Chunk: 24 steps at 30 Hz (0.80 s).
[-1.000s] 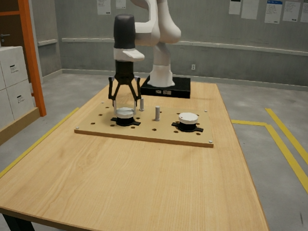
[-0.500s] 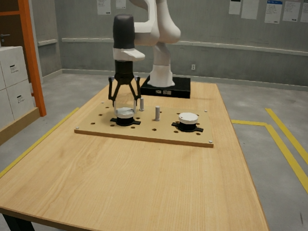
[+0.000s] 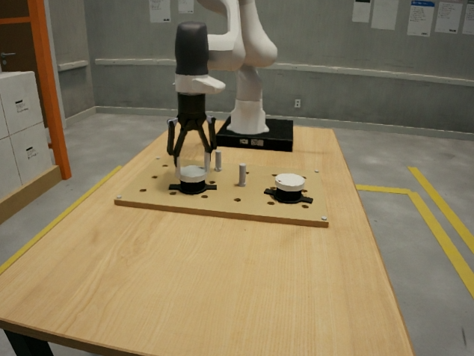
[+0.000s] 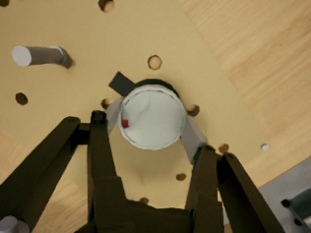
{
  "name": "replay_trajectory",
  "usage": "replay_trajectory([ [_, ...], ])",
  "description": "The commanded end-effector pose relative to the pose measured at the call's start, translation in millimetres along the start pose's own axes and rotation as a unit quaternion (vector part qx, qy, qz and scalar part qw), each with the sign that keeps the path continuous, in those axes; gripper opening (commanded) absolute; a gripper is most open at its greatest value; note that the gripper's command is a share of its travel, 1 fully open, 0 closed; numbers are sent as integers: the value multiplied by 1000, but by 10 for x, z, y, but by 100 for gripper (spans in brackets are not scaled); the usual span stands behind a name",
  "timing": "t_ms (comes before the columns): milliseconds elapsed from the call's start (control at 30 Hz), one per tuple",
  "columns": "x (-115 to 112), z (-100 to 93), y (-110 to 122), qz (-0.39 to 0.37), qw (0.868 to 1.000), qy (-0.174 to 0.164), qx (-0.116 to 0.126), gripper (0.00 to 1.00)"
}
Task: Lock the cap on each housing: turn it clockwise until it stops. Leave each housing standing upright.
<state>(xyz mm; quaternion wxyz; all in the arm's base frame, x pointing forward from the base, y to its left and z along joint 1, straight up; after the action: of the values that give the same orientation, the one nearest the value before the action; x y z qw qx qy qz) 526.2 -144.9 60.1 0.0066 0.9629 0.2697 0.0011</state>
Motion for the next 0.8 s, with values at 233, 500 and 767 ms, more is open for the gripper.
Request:
replay_trajectory([
  [233,-24,19,0,-93,996,1,6,10],
  [500,-15,19,7,-93,996,1,6,10],
  [767,32,19,42,-93,996,1,6,10],
])
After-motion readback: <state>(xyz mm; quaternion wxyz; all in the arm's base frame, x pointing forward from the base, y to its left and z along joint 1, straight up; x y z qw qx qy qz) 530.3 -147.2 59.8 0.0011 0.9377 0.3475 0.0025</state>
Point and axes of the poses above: the point where the finger pads meet when closed, its own z axis out along the fingers, its own y axis across the jaws, x = y × z, the point moved 2 cm from there along -z, back along the fingers, and after that the axes turned 2 degrees about -z, right-handed, at the moved point
